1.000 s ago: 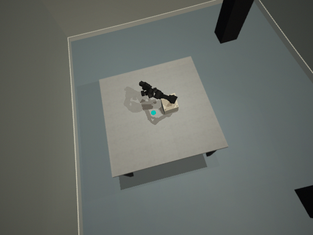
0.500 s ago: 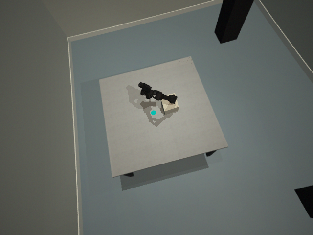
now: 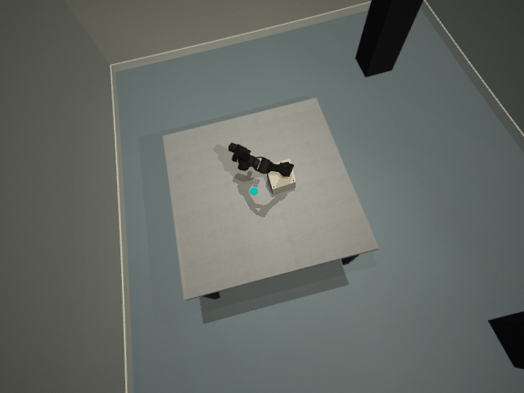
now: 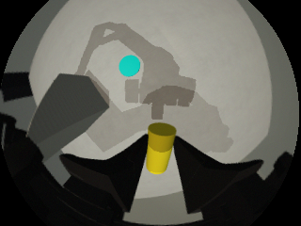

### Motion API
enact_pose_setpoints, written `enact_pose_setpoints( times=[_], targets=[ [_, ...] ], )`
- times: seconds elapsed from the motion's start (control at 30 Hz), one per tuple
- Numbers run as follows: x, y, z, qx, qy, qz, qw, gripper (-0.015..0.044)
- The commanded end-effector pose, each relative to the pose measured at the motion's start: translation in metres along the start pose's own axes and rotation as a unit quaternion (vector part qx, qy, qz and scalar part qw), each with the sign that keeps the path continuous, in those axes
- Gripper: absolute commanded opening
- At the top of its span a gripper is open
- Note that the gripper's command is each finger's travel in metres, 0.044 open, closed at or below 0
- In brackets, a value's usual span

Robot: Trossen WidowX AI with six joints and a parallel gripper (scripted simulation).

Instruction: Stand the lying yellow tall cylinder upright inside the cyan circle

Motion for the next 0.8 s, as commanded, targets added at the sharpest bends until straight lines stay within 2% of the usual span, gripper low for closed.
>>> enact_pose_setpoints(
  times=[0.0, 0.77],
  targets=[
    [0.004, -0.004, 0.001, -0.001, -0.002, -0.038, 0.999, 0.0105],
    [0.019, -0.027, 0.005, -0.001, -0.001, -0.274, 0.962, 0.0105]
  ],
)
Point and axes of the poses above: the point midway between the two fingers, 35 mm back from their tips, its own z axis back along the fingers, its own x axis across the jaws, y = z × x, the point moved 3 cm from there along z, back along the fingers, and after that the axes turned 10 degrees about -z, right-handed, at the moved point
